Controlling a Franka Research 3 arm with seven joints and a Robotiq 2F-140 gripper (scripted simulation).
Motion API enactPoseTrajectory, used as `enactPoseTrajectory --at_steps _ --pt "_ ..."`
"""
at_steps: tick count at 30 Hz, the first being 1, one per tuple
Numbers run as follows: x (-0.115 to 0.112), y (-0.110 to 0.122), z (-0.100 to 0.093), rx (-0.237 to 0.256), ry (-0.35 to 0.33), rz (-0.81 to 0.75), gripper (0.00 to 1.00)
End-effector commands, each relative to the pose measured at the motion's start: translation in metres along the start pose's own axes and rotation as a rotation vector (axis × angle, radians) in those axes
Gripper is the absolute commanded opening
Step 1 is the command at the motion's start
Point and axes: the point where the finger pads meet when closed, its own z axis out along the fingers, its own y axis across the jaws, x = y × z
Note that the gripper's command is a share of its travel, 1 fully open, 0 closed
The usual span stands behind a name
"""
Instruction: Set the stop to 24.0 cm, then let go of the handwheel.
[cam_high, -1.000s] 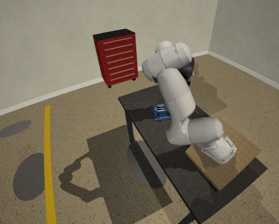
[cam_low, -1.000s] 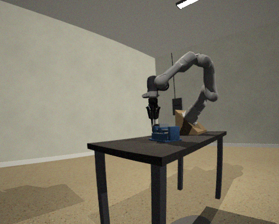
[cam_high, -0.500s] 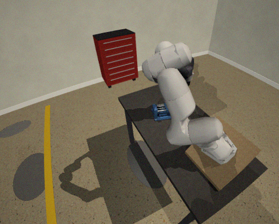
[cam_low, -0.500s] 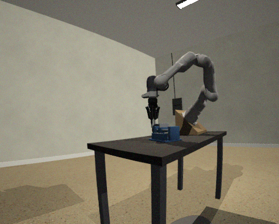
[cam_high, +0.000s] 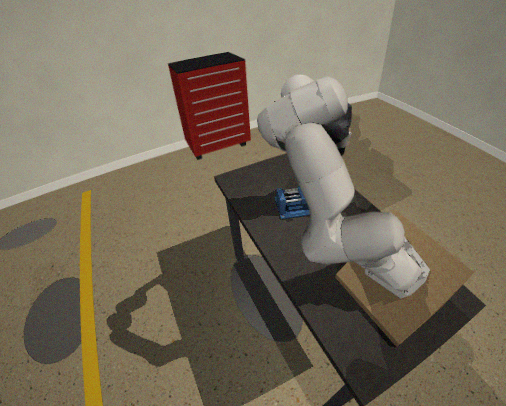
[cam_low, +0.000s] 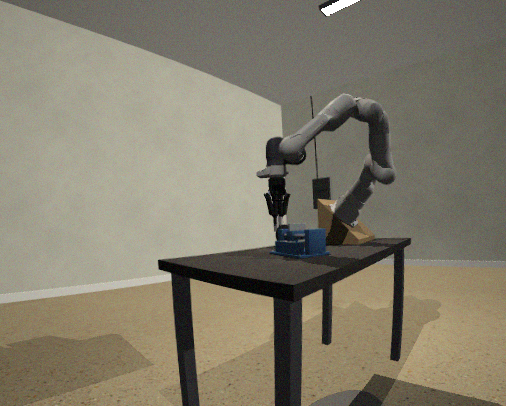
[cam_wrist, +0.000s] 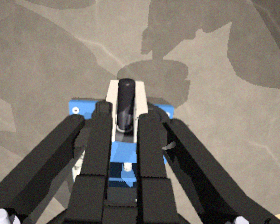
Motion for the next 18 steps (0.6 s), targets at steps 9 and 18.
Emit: enactPoseTrajectory --at_steps 9,18 --pt "0.0007 -0.0012 0.0011 0.000 0.003 0.003 0.04" --pt "0.0007 -0.0012 0.0011 0.000 0.003 0.003 0.33"
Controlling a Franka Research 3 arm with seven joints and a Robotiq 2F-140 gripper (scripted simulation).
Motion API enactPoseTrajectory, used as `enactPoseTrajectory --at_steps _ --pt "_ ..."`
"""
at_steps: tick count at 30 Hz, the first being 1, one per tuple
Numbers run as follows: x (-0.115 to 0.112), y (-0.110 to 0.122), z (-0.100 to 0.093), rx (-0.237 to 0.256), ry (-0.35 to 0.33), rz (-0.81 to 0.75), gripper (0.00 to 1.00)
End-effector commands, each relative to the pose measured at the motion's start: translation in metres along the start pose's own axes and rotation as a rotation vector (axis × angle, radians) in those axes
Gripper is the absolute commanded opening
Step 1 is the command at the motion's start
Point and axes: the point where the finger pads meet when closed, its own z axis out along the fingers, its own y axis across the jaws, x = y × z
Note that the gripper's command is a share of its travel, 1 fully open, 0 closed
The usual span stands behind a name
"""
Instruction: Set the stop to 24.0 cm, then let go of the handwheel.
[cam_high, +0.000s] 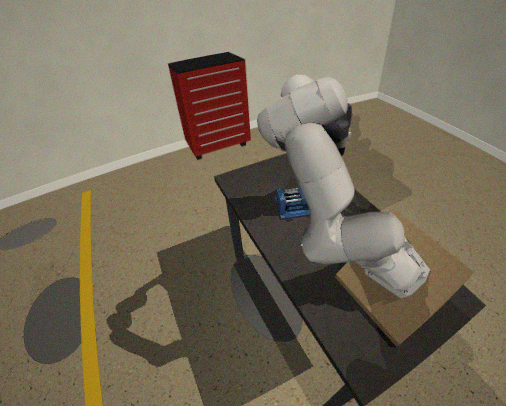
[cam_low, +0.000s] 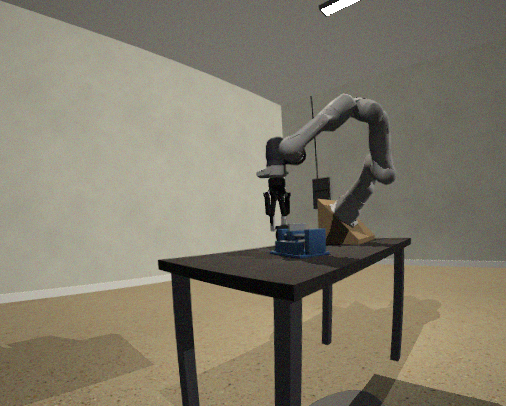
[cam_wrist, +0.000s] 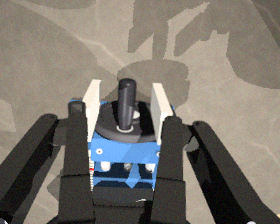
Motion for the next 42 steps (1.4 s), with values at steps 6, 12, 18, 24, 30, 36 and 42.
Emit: enactPoseTrajectory --at_steps 6,12,18,24,30,36,42 --pt "0.001 -0.001 0.001 0.001 0.003 0.004 0.33" --pt "0.001 -0.001 0.001 0.001 0.003 0.004 0.33" --pt "0.001 -0.001 0.000 0.001 0.003 0.004 0.33" --pt "0.001 -0.001 -0.032 0.001 0.003 0.004 0.33" --pt "0.001 -0.001 -0.099 0.001 0.003 0.004 0.33" --pt "0.001 -0.001 -0.099 0.001 0.003 0.004 0.33" --pt "0.001 -0.001 -0.099 0.001 0.003 0.004 0.33"
